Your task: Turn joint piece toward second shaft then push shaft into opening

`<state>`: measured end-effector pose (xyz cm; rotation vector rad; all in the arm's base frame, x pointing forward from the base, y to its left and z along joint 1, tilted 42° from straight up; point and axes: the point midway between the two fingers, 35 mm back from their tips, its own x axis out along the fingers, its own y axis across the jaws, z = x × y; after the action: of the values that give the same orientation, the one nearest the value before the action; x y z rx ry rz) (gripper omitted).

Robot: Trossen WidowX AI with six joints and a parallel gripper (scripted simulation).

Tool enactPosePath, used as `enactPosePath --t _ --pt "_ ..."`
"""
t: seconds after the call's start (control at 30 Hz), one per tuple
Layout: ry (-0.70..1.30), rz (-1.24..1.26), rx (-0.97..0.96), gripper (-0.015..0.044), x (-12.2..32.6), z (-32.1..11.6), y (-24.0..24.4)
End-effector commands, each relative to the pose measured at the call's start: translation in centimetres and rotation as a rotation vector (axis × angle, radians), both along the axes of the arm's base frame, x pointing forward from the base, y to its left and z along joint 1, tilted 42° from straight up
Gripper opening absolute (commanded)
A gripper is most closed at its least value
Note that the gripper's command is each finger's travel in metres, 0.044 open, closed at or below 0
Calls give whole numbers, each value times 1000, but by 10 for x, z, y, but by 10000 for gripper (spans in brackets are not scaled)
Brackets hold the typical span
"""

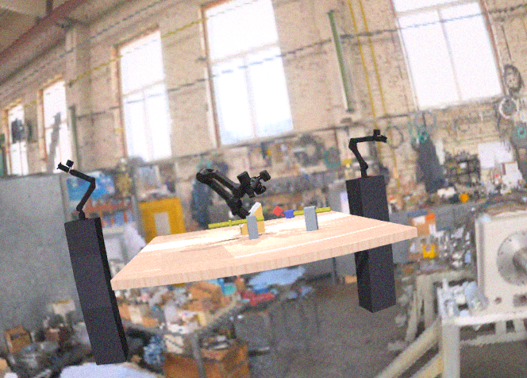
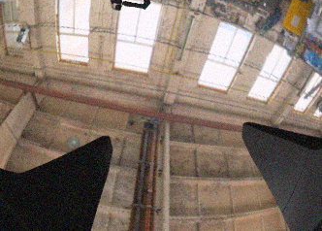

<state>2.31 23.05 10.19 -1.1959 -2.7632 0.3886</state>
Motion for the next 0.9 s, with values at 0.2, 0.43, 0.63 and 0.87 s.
enactPosePath --t 0.2,0.43,0.63,0.87 --pt "-32 -62 -16 440 15 -6 12" --pt "-109 -173 -62 440 43 -19 34" --pt "-188 -251 -118 440 67 -32 48" --pt "-293 -317 -198 440 93 -48 59"
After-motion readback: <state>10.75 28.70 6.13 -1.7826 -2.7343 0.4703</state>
